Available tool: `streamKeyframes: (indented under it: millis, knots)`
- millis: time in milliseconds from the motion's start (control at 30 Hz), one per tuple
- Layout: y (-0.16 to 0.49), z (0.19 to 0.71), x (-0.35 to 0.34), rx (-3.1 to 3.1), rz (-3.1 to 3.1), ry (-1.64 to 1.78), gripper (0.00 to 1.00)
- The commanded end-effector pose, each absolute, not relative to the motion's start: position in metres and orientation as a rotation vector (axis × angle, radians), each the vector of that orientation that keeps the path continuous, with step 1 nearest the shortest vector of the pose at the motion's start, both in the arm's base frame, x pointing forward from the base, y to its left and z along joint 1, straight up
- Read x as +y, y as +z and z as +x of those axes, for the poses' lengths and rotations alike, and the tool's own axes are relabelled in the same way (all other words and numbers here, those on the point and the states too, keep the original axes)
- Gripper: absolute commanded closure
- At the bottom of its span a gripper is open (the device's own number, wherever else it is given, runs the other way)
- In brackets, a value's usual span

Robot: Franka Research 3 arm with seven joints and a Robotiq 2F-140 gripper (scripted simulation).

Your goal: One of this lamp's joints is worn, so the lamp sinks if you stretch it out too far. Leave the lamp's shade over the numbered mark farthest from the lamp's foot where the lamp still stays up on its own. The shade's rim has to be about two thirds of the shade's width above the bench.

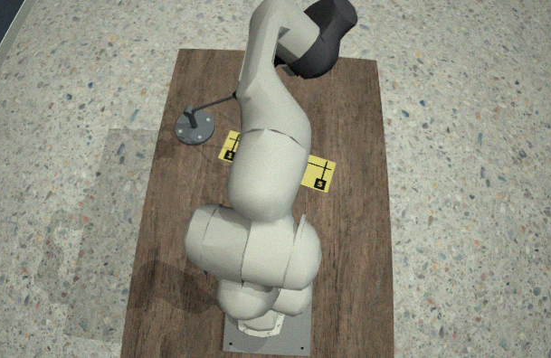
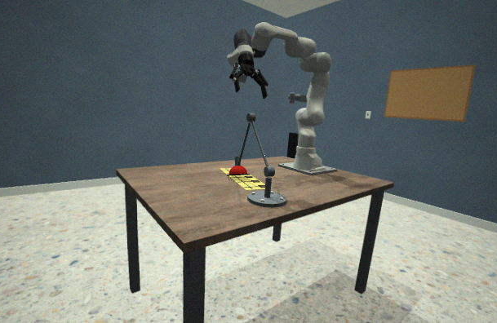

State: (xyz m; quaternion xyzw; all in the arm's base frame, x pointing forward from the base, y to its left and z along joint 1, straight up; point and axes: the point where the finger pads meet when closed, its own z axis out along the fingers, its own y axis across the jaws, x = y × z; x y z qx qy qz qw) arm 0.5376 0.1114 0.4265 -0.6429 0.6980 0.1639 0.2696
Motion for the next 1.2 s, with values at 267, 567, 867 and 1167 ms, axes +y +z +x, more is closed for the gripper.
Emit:
streamKeyframes:
  millis: [267,567,867,1167]
  knots:
    - [0.428,0.540,0.159,1.888,-1.724,0.442,0.00]
    - [0.429,0.544,0.178,1.876,-1.740,0.443,0.00]
    - [0.432,0.554,0.181,1.859,-1.762,0.443,0.00]
    - [0.433,0.557,0.182,1.914,-1.798,0.401,0.00]
